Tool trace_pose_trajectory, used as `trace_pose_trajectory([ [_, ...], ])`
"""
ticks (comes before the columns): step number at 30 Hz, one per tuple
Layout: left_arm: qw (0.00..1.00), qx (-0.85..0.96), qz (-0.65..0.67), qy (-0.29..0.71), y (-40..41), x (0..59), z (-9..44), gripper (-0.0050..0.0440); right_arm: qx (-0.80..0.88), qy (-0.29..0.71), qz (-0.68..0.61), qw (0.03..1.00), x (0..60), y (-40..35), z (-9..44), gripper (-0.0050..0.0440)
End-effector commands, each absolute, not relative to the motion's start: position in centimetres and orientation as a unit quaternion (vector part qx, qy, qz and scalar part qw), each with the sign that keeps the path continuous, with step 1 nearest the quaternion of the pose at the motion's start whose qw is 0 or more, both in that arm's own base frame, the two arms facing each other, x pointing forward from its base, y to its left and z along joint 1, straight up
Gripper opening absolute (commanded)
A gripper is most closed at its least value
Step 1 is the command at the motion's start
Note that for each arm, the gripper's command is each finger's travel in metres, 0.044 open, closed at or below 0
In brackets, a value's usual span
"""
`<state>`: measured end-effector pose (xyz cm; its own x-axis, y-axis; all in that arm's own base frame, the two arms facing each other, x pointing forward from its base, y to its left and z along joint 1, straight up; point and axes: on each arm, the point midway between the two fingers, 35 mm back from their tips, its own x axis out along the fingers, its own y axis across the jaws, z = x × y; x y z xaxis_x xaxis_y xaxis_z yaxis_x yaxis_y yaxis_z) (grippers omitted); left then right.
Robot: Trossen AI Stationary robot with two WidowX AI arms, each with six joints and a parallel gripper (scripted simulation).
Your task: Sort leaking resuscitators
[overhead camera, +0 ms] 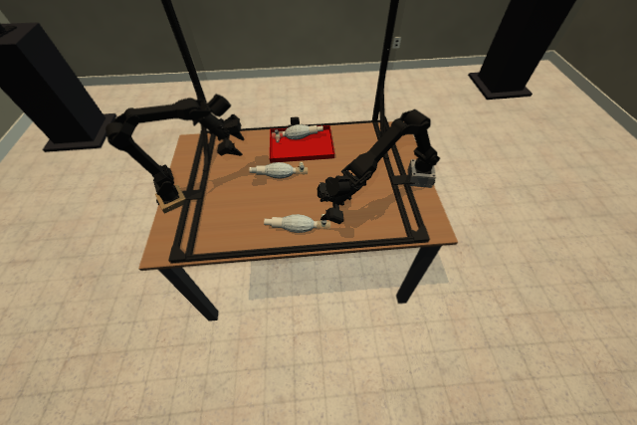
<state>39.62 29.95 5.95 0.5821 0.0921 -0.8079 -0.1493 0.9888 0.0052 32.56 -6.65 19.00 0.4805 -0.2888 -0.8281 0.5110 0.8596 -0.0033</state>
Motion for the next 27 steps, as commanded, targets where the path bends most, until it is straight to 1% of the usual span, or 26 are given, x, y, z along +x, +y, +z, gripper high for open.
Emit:
trace_pose_trajectory([
  [1,0.893,-0.026,0.059,0.445,30.2,40.1,6.0,0.0409,0.123,0.452,-0.235,0.852,32.6,-6.6,19.0,0.044],
  [5,0.889,-0.031,0.067,0.451,30.2,39.6,5.9,0.0409,0.125,0.456,-0.237,0.848,34.7,-9.1,19.3,0.044],
  [13,0.889,-0.031,0.067,0.451,30.2,39.6,5.9,0.0409,0.133,0.461,-0.244,0.843,39.1,-17.6,19.0,0.044],
  [19,0.889,-0.031,0.067,0.451,30.2,39.6,5.9,0.0409,0.133,0.461,-0.244,0.843,39.1,-17.6,19.0,0.044],
  [27,0.89,-0.031,0.065,0.45,30.1,39.6,5.9,0.0409,0.14,0.462,-0.252,0.839,40.6,-26.6,17.0,0.044],
])
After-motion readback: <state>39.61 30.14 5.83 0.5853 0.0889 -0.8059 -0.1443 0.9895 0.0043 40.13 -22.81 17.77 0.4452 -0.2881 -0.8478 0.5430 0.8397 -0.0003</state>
